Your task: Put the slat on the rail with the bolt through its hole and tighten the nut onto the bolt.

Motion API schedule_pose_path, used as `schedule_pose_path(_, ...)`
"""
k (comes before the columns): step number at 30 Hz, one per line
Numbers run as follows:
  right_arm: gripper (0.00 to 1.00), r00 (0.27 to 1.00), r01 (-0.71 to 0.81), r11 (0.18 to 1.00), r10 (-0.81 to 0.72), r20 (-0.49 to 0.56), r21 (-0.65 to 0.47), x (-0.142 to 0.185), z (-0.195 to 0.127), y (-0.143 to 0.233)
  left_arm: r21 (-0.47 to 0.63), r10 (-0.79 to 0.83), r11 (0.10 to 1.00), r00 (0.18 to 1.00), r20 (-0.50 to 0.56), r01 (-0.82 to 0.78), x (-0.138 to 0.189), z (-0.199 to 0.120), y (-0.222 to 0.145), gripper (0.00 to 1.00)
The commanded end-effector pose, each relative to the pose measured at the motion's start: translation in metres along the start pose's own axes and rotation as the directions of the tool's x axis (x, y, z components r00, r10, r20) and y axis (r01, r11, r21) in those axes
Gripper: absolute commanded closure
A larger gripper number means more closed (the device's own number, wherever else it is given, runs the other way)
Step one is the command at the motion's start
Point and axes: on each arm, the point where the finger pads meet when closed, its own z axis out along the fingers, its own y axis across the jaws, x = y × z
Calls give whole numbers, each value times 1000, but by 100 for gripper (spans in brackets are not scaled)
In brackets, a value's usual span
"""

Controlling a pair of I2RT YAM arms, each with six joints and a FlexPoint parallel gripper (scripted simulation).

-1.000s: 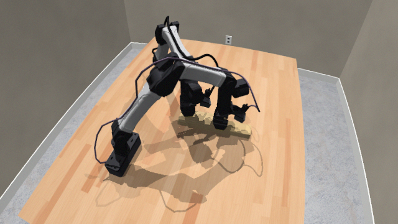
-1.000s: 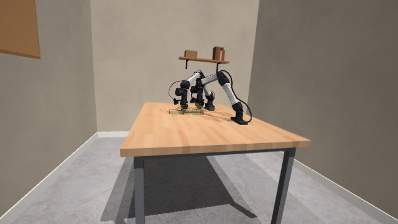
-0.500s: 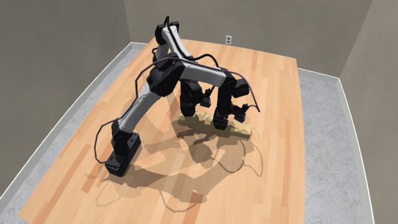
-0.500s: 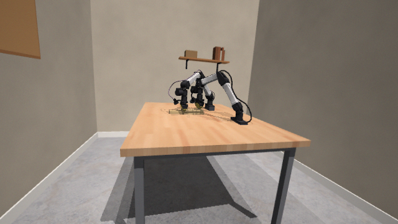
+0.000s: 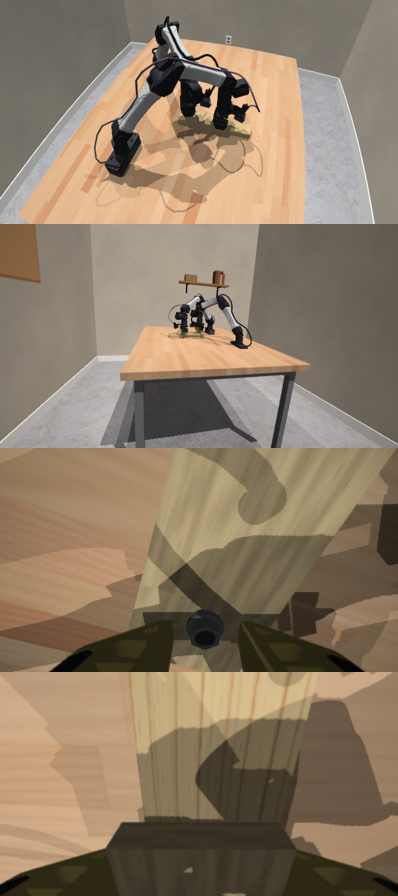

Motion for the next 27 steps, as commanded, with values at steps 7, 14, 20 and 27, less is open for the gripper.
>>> schedule_pose_path(7, 33, 1000, -3, 1000, 3, 13, -10, -3, -5, 1, 12, -1, 1000, 1000, 7, 1, -1, -2, -2, 78)
schedule_pose_path(14, 33, 1000, -3, 1000, 3, 13, -10, -3, -5, 1, 15, 0, 1000, 1000, 6, 0, -1, -4, -2, 86)
schedule_pose_path(20, 33, 1000, -3, 1000, 3, 13, -10, -3, -5, 1, 15, 0, 1000, 1000, 6, 0, -1, -4, -2, 86)
schedule_pose_path(27, 33, 1000, -3, 1000, 3, 13, -10, -3, -5, 1, 15, 0, 1000, 1000, 6, 0, -1, -4, -2, 86)
